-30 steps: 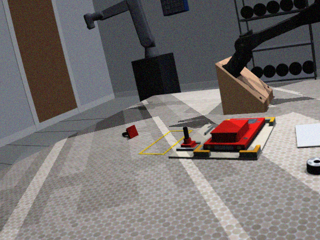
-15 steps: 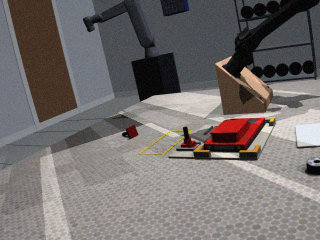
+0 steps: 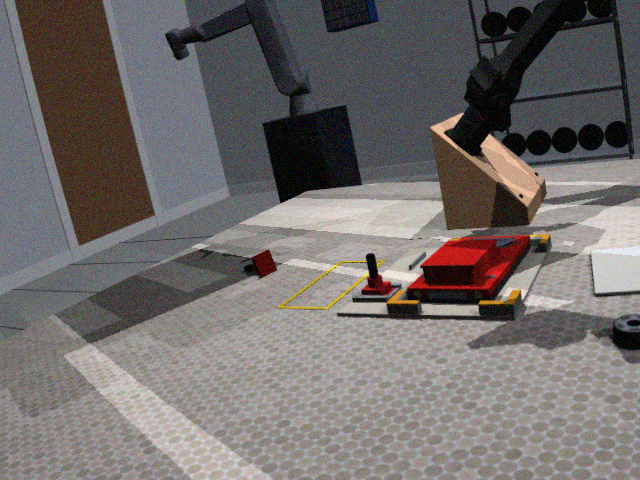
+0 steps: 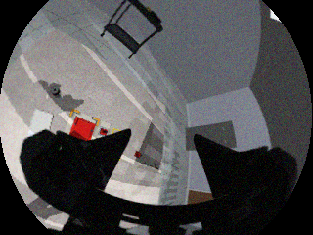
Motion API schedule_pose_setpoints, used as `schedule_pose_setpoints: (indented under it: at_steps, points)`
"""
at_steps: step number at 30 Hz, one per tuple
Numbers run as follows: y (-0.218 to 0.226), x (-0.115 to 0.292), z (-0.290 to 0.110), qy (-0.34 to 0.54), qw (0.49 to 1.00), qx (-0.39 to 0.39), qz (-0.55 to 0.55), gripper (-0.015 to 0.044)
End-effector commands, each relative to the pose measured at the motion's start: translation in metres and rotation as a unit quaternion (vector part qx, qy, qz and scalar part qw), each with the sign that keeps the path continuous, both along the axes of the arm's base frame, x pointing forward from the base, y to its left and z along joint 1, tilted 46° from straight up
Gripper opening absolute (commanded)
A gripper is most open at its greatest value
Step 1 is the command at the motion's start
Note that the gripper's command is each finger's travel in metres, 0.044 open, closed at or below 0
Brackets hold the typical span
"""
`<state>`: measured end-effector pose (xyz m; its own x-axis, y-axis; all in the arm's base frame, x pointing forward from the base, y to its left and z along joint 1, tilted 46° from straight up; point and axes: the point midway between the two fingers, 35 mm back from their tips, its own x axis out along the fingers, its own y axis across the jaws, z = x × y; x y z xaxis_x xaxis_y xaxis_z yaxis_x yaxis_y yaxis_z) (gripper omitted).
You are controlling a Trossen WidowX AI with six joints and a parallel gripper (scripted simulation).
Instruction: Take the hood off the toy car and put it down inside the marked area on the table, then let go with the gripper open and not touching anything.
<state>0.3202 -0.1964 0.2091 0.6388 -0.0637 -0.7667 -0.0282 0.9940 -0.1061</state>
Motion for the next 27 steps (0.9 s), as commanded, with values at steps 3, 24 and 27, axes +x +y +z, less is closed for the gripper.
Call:
schedule_pose_setpoints:
  at_steps: [3, 24, 27]
  points:
    - [0.040, 0.018, -0.033, 0.031, 0.996, 0.082, 0.033, 0.0440]
    - [0.266, 0.000, -0.156, 0.336, 0.843, 0.409, 0.095, 0.0440]
    - [0.266, 0.001, -0.156, 0.337, 0.843, 0.409, 0.095, 0.0440]
